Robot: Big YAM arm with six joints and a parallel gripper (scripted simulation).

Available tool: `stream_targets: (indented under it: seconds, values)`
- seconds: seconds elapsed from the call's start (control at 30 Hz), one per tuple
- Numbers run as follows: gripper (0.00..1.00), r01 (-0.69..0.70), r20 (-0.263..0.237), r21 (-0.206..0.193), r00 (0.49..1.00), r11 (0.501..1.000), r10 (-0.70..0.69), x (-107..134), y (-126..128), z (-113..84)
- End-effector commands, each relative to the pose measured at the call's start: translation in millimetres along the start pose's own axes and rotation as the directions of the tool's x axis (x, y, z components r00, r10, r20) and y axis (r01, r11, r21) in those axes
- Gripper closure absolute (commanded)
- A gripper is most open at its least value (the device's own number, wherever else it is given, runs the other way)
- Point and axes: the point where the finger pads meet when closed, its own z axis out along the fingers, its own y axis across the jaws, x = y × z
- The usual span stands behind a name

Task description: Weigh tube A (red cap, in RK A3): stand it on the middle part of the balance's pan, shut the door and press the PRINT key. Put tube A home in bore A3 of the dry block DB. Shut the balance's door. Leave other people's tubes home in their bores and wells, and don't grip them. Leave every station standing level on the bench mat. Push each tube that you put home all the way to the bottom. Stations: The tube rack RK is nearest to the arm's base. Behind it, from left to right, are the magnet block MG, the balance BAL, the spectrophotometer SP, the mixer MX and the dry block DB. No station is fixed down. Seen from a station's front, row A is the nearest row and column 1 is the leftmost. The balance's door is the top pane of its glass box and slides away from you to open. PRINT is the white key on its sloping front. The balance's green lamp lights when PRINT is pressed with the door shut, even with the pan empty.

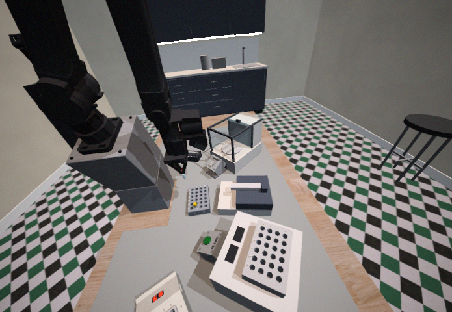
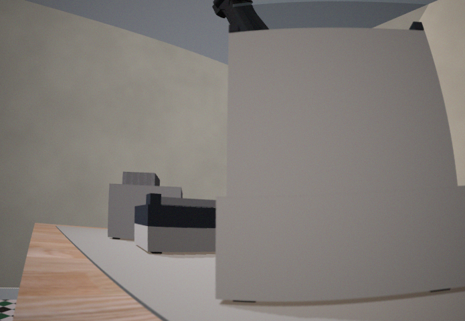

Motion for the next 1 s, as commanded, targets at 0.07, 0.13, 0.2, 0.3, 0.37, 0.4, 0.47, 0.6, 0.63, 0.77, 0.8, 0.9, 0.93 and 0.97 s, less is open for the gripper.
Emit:
stream_targets:
  seconds: [0.07,0.13,0.2,0.3,0.37,0.4,0.47,0.6,0.63,0.77,0.8,0.9,0.93,0.97]
  values:
    - [0.91,-0.001,0.013,0.0,1.0,1.0,0.001,0.0,1.8,-15.3]
    - [0.91,-0.001,0.014,0.0,1.0,1.0,0.001,-0.4,1.9,-18.5]
    - [0.91,-0.001,0.015,0.0,1.0,1.0,0.001,-0.6,1.9,-21.8]
    - [0.91,-0.002,0.015,-0.001,1.0,1.0,0.002,-0.5,1.9,-25.1]
    - [0.91,-0.002,0.017,-0.001,1.0,1.0,0.002,-2.0,2.0,-26.8]
    - [0.91,-0.002,0.016,-0.001,1.0,1.0,0.002,-1.3,2.0,-28.4]
    - [0.91,-0.002,0.015,-0.001,1.0,1.0,0.002,-0.3,1.9,-31.6]
    - [0.91,-0.002,0.017,-0.001,1.0,1.0,0.002,-1.5,2.0,-38.3]
    - [0.91,-0.003,0.018,-0.001,1.0,1.0,0.003,-1.9,2.0,-40.0]
    - [0.91,-0.002,0.015,-0.001,1.0,1.0,0.002,-0.2,1.9,-46.4]
    - [0.91,-0.002,0.015,-0.001,1.0,1.0,0.002,0.2,1.9,-48.0]
    - [0.91,-0.002,0.015,-0.001,1.0,1.0,0.002,0.3,1.9,-49.7]
    - [0.91,-0.002,0.015,-0.001,1.0,1.0,0.002,0.4,1.9,-51.3]
    - [0.91,-0.002,0.015,-0.001,1.0,1.0,0.002,0.4,1.9,-53.0]
